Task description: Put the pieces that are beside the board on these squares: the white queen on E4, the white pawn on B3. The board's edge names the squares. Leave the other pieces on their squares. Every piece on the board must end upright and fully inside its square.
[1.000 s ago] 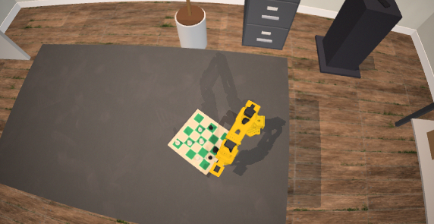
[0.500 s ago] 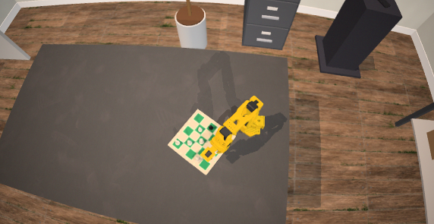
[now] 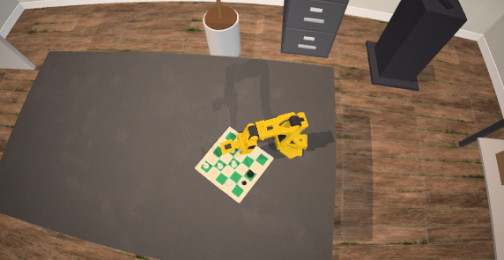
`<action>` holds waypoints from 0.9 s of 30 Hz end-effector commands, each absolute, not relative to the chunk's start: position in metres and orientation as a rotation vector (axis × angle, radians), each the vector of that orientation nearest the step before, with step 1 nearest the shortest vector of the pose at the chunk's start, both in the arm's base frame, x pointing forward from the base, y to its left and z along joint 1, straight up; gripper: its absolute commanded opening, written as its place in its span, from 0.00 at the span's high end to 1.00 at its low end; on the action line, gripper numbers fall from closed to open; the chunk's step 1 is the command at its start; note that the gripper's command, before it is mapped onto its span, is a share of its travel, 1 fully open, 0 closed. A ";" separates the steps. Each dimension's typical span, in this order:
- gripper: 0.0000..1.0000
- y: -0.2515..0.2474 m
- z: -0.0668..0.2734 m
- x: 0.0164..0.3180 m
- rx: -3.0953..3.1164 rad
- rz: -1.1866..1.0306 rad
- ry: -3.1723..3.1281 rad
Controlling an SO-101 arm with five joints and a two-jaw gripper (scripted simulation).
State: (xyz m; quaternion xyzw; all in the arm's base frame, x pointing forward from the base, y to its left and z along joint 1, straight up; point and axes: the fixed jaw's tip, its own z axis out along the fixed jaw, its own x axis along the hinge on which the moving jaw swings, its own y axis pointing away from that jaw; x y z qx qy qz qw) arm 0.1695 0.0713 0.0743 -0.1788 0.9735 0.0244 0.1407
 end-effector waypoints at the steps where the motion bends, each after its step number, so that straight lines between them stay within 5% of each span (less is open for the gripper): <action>1: 1.00 0.064 0.075 0.174 -0.472 0.060 2.822; 27: 1.00 0.073 0.080 0.174 -0.528 0.068 2.812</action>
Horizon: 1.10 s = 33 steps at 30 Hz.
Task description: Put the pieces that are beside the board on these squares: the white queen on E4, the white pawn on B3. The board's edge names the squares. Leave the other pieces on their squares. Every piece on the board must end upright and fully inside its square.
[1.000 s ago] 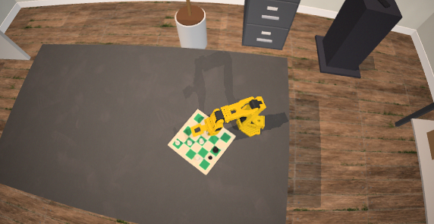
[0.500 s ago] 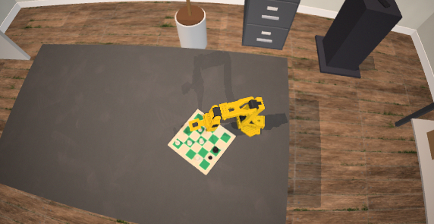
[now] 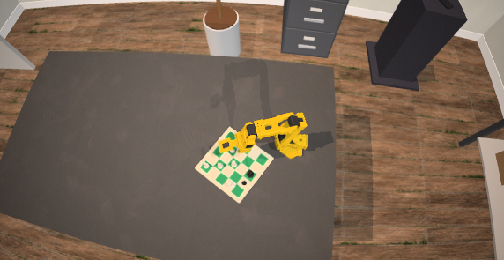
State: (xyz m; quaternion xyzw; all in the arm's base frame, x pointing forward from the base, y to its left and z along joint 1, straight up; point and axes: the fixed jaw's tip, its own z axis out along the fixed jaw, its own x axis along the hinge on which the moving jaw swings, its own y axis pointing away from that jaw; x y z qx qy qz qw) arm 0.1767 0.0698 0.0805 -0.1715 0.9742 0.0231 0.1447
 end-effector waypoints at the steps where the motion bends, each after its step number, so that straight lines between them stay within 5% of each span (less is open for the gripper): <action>1: 1.00 0.073 0.080 0.174 -0.533 0.069 2.811; 33: 1.00 0.074 0.063 0.174 -0.537 0.069 2.810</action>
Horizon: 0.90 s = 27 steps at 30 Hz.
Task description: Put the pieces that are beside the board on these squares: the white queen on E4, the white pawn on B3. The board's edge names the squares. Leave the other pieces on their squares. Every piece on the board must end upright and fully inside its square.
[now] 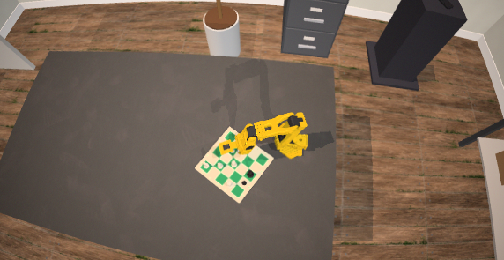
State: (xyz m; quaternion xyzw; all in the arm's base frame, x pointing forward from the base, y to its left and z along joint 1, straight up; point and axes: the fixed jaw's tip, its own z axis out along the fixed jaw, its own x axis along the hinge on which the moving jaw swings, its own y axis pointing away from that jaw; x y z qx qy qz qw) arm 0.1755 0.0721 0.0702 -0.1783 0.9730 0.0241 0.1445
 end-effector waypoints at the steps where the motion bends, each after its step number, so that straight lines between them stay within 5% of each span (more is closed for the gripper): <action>1: 1.00 0.074 0.061 0.174 -0.537 0.069 2.810; 27: 1.00 0.074 0.030 0.175 -0.537 0.069 2.811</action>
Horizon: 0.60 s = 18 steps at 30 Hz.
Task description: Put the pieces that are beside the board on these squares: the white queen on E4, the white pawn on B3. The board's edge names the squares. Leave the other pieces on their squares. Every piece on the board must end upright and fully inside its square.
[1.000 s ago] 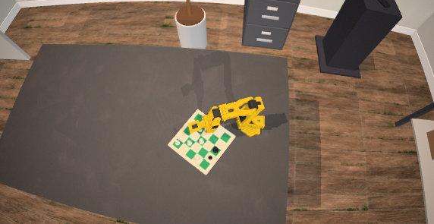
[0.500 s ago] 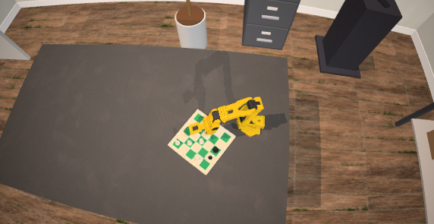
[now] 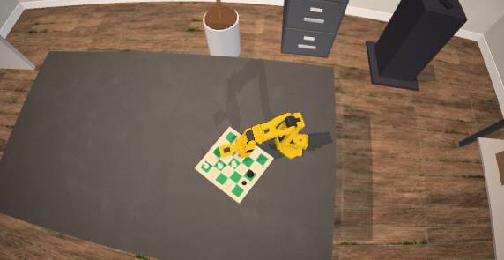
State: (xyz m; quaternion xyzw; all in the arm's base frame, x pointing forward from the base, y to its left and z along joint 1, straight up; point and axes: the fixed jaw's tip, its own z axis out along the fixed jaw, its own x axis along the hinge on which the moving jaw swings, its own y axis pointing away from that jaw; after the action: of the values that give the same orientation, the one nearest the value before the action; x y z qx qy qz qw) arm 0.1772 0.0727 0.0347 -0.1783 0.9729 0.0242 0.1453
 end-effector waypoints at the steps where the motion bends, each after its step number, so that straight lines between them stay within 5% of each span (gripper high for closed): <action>1: 1.00 0.074 0.030 0.175 -0.537 0.069 2.811; 18: 1.00 0.073 0.024 0.171 -0.538 0.069 2.811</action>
State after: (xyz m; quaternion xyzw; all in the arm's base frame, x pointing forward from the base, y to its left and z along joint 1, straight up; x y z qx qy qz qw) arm 0.1734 0.0713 0.0270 -0.1786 0.9736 0.0232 0.1399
